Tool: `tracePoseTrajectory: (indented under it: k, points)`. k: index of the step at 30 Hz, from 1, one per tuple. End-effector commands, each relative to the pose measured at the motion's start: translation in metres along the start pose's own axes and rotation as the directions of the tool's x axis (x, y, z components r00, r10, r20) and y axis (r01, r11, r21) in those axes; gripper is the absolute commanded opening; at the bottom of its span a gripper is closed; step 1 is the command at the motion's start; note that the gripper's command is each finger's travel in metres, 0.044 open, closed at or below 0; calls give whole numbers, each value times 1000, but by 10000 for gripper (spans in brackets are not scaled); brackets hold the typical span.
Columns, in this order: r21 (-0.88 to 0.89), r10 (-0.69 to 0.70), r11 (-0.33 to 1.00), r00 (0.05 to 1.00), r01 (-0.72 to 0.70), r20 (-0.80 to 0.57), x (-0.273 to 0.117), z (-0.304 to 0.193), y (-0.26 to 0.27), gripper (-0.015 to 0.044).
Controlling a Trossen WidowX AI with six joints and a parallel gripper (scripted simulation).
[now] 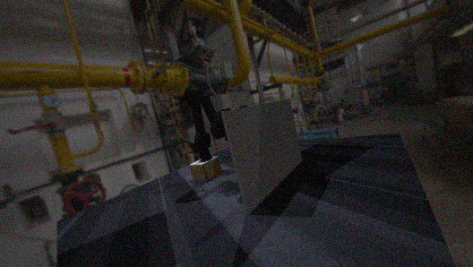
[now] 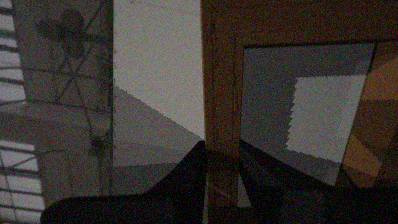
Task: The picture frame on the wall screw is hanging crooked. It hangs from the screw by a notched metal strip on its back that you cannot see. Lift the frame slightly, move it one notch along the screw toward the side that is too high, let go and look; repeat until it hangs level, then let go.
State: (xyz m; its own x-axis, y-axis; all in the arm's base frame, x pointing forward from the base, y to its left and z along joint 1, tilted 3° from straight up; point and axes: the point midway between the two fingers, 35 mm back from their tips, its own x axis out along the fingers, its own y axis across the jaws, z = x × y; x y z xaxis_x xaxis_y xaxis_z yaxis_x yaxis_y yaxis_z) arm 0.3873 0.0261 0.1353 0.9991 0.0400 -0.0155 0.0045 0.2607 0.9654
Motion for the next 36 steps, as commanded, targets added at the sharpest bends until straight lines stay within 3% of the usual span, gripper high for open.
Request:
tracePoseTrajectory:
  k: [1,36]
  points:
    - [5,9,1000,1000,-9,3,0,1,2,0]
    - [5,10,1000,1000,-10,3,0,7,3,0]
